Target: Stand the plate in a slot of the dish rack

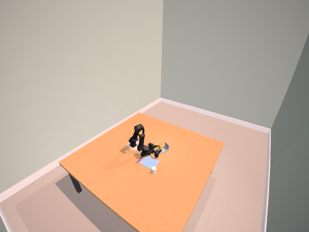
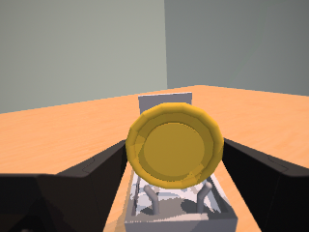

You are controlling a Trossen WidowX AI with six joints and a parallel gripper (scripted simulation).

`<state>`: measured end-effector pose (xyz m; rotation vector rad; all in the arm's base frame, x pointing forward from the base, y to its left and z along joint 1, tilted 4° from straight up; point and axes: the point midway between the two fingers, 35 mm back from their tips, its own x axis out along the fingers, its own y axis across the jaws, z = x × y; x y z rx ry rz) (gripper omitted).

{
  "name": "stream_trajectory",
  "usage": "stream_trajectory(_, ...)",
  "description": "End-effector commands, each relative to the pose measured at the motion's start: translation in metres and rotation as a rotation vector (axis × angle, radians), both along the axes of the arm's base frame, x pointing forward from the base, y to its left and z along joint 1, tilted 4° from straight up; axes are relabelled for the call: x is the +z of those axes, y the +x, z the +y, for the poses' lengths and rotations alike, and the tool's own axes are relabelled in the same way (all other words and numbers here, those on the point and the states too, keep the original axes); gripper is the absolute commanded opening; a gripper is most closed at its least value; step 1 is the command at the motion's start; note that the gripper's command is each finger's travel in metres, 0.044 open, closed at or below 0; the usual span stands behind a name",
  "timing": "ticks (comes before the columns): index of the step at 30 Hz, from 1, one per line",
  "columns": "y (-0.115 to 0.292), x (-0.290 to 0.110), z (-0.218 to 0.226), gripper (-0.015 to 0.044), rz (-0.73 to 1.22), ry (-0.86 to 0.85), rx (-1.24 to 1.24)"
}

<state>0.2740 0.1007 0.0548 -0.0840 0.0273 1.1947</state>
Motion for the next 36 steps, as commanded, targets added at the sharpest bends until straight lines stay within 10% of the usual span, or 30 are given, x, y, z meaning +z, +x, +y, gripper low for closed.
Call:
stream_trajectory(1, 0.0, 0.0, 0.0, 0.0105, 0.0, 0.0, 0.0)
stream_trajectory(12, 0.0, 0.0, 0.0, 0.0394, 0.0, 0.0, 0.0)
stream_trajectory(22, 0.001, 0.005, 0.0, 0.04, -0.001, 0.001, 0.002)
stream_trajectory(36, 0.006, 0.117, 0.004, 0.04, -0.027, 0.02, 0.043)
